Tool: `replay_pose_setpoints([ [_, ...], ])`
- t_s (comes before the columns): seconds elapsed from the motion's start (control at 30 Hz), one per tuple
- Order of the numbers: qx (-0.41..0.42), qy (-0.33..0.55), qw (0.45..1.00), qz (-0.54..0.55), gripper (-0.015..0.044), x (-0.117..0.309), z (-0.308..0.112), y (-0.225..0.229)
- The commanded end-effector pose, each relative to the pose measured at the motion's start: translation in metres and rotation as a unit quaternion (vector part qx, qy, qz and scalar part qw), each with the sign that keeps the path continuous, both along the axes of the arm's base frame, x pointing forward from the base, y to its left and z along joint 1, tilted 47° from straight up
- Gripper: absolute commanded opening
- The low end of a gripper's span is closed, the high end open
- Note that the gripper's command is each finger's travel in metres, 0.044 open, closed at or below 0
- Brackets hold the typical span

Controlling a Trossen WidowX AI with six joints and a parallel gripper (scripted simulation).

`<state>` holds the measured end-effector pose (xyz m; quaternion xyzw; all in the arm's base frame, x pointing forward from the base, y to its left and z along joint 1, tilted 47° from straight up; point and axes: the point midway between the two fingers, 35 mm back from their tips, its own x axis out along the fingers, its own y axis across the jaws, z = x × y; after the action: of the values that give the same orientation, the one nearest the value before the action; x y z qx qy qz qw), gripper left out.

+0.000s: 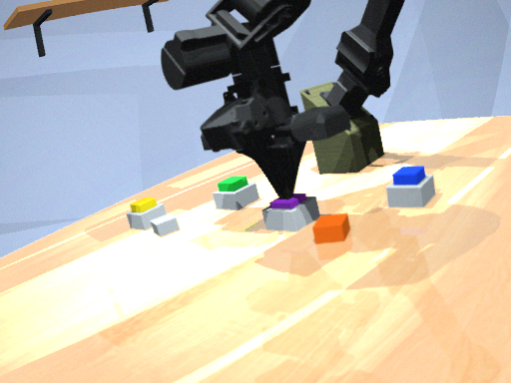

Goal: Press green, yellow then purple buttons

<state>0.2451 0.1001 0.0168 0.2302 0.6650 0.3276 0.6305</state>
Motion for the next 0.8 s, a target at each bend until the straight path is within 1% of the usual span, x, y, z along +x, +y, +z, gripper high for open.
replay_pose_setpoints([
  [0.0,0.0,0.001,1.0,0.0,0.002,0.001,0.007,-0.007],
  [0.07,0.0,0.003,1.0,0.0,0.002,0.003,0.02,-0.021],
  [0.2,0.001,0.003,1.0,0.0,0.002,0.003,0.022,-0.023],
  [0.27,-0.001,0.004,1.0,-0.001,0.0072,0.003,0.028,-0.021],
  [0.33,-0.006,0.007,1.0,-0.004,0.0125,0.005,0.044,-0.016],
  [0.4,-0.012,0.01,1.0,-0.008,0.0178,0.004,0.072,-0.006],
  [0.53,-0.004,0.006,1.0,-0.004,0.0283,-0.008,0.142,0.019],
  [0.6,0.001,0.004,1.0,-0.001,0.0335,-0.015,0.162,0.026],
  [0.67,0.002,0.004,1.0,0.0,0.0387,-0.018,0.169,0.028],
  [0.7,0.002,0.004,1.0,0.0,0.04,-0.018,0.169,0.028],
  [0.77,0.002,0.004,1.0,0.0,0.04,-0.018,0.169,0.028],
])
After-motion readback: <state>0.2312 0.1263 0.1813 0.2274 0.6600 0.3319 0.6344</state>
